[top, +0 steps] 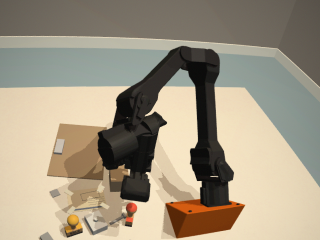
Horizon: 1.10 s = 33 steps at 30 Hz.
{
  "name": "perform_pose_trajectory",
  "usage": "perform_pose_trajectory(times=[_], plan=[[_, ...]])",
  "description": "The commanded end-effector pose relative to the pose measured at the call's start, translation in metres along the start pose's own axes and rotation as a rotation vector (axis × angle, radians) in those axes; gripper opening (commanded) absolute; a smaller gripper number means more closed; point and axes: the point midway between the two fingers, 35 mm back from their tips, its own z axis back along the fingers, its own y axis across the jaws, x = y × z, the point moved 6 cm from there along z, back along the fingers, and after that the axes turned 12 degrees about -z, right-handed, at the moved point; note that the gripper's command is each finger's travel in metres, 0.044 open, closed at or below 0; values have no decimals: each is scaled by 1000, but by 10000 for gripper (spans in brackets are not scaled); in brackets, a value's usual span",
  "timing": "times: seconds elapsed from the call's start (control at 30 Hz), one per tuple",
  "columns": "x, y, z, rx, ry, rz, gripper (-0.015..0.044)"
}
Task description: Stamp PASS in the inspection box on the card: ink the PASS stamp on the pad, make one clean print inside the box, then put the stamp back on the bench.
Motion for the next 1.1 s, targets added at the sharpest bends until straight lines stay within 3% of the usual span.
perform_pose_trajectory(times=[0.0, 0.9, 1.07], plan=[[0, 0, -6, -2, -4, 4, 0], [-1, -3, -48, -8, -7, 3, 0], [-1, -3, -45, -5, -3, -1, 131]])
